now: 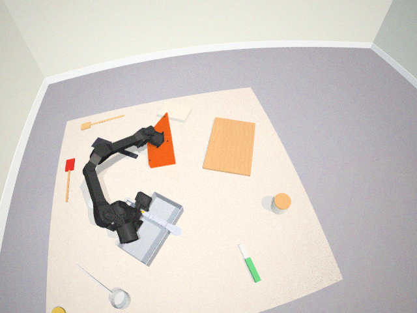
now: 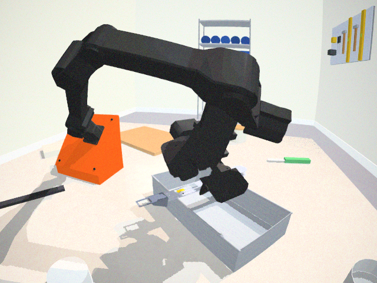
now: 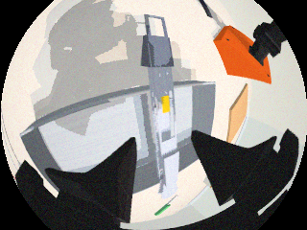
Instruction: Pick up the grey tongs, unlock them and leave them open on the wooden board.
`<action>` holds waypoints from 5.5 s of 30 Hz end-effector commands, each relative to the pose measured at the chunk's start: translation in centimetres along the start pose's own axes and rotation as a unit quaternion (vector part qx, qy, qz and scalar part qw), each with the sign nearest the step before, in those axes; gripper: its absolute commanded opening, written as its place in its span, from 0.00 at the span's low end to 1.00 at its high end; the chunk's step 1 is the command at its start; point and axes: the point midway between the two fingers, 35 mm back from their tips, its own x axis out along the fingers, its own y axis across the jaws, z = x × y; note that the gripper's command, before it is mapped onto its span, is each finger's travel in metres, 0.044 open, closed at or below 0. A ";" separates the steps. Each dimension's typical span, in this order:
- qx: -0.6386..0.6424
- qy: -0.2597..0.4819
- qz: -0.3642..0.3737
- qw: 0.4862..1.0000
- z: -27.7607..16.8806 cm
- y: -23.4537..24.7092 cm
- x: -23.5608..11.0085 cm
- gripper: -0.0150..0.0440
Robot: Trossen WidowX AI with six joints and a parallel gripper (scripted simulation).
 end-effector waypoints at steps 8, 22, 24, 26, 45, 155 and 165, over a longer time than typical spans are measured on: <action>-0.006 -0.007 -0.019 1.000 0.1 -0.2 2.2 0.69; -0.011 -0.011 -0.036 0.999 0.2 -0.4 4.5 0.69; -0.011 -0.012 -0.038 0.999 0.2 -0.4 4.8 0.69; -0.012 -0.012 -0.041 0.999 0.2 -0.5 5.1 0.69; -0.011 -0.011 -0.040 0.999 0.2 -0.3 5.5 0.34; -0.700 -0.123 0.156 0.686 -7.8 -9.4 -1.1 0.00; -0.825 -0.149 0.129 0.531 -9.6 -11.0 -1.0 0.00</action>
